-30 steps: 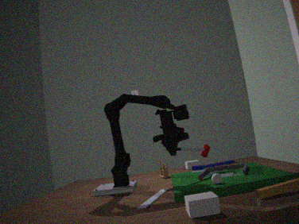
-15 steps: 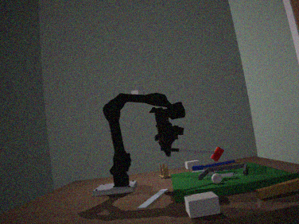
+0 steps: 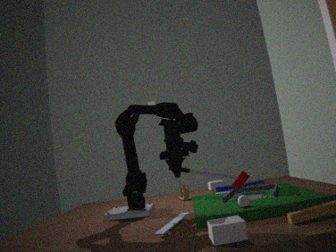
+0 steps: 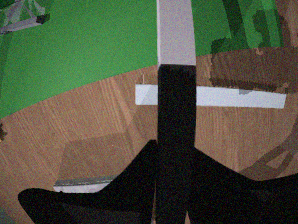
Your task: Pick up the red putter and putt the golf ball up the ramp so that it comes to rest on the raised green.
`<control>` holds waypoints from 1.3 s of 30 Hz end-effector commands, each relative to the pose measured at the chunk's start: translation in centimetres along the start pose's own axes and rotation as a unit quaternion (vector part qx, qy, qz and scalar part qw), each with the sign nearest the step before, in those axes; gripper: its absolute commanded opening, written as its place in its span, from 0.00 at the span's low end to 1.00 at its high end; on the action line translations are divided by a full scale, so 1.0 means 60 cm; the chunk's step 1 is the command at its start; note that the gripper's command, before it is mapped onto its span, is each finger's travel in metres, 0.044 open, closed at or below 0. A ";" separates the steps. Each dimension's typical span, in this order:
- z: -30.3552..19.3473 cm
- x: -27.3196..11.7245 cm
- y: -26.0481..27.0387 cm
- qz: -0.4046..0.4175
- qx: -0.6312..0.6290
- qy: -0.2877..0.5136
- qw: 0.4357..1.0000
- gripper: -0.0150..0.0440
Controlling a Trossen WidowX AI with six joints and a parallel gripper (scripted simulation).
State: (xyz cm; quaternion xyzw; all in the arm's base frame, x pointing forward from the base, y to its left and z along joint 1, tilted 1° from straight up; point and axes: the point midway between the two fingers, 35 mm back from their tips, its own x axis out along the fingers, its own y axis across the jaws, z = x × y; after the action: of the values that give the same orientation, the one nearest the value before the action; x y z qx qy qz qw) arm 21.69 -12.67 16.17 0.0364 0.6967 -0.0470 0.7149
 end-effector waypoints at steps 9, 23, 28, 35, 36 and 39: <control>-0.007 0.015 -0.015 -0.006 0.033 -0.001 0.999 0.25; -0.007 0.070 -0.015 -0.006 0.033 -0.001 0.999 0.25; -0.007 0.083 -0.015 -0.006 0.033 -0.001 0.999 0.25; -0.007 0.102 -0.015 -0.006 0.033 -0.001 0.999 0.25; -0.007 0.105 -0.015 -0.006 0.033 -0.001 0.999 0.25; -0.007 0.111 -0.015 -0.006 0.033 -0.001 0.999 0.25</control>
State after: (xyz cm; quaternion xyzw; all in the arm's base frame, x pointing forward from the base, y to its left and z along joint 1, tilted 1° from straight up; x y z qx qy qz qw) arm 21.26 -13.53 9.87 0.0553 0.6940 -0.0727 0.7141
